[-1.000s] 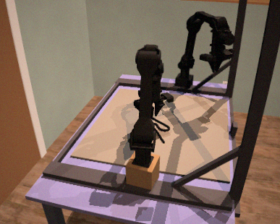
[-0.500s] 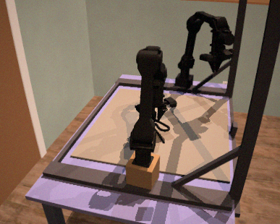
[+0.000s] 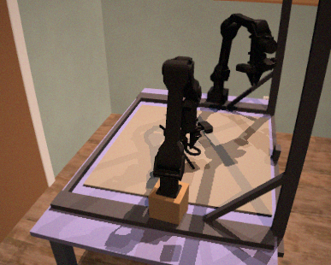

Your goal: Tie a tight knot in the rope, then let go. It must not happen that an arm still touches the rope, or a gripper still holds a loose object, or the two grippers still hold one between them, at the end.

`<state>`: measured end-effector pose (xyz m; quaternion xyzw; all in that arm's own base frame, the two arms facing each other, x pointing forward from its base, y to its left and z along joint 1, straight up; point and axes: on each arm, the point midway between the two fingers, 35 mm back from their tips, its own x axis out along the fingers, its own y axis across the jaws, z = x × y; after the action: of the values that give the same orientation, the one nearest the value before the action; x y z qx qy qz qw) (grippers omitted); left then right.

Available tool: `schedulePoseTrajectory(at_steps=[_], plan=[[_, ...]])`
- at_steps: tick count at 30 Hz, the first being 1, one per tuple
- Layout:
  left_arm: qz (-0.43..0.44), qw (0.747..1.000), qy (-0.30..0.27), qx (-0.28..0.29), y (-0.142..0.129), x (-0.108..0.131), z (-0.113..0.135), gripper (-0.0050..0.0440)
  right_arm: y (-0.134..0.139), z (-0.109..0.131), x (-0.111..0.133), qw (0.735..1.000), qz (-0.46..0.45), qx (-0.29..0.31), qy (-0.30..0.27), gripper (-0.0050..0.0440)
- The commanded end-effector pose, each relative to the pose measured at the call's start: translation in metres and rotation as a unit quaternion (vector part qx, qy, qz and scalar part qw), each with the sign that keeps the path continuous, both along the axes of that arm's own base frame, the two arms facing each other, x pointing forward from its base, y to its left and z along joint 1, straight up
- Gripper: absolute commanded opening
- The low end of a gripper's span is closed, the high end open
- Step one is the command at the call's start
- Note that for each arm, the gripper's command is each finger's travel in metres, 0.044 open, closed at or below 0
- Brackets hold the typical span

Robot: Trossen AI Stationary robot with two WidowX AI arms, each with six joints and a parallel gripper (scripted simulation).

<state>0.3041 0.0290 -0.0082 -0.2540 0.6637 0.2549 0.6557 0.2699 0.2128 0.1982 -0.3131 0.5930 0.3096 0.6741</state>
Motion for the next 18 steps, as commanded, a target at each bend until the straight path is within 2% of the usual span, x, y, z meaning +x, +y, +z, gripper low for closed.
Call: schedulePoseTrajectory(at_steps=[1,10,18], plan=[[-0.009,1.0,-0.016,0.002,-0.006,-0.002,0.005,0.0085,0.0,0.007,0.0,1.0,-0.001,0.008,-0.007,0.0085],[-0.024,1.0,-0.016,0.002,-0.018,-0.014,-0.004,0.0085,0.0,0.007,0.0,1.0,-0.001,0.008,-0.007,0.0085],[-0.025,1.0,-0.016,0.002,-0.019,-0.014,-0.005,0.0085,0.0,0.007,0.0,1.0,-0.001,0.008,-0.007,0.0085]])
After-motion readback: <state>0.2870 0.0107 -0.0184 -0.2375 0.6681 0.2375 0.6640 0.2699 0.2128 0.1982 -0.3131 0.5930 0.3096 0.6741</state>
